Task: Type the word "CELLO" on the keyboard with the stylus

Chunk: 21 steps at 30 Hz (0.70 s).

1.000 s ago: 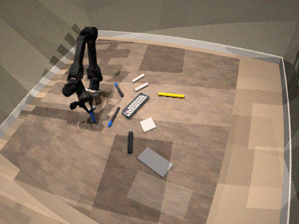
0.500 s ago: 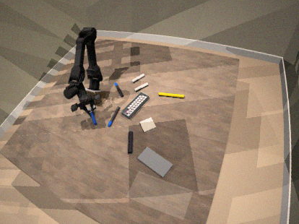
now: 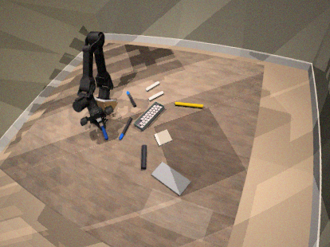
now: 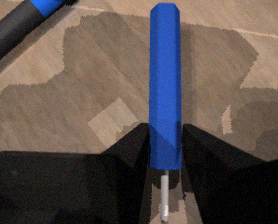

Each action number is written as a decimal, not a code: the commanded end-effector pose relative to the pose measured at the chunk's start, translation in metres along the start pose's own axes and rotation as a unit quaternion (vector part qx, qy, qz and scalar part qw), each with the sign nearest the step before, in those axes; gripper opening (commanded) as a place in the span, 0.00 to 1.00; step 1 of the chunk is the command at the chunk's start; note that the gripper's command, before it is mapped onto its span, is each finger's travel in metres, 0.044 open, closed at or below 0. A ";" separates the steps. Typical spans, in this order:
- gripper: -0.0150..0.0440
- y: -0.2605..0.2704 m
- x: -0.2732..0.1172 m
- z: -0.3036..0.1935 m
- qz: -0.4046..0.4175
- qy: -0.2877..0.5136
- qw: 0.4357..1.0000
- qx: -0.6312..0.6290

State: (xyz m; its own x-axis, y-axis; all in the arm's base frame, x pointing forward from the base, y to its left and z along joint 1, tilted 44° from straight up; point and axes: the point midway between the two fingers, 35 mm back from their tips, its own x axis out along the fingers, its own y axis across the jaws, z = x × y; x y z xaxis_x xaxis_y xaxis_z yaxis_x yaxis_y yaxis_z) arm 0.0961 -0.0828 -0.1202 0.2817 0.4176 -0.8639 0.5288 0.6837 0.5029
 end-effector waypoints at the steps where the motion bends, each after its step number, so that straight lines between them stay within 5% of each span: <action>1: 0.25 0.002 0.006 -0.005 0.004 0.001 1.000 0.003; 9: 0.25 0.003 0.007 -0.006 0.004 0.001 1.000 0.003; 15: 0.51 0.001 0.006 -0.005 0.001 0.002 1.000 0.001; 21: 0.51 0.001 0.006 -0.005 0.001 0.002 1.000 0.001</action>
State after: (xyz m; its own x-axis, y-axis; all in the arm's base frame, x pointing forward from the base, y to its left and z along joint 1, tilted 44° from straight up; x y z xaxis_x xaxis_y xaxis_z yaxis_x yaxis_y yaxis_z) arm 0.0942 -0.0760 -0.1244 0.2801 0.4220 -0.8622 0.5296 0.6813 0.5054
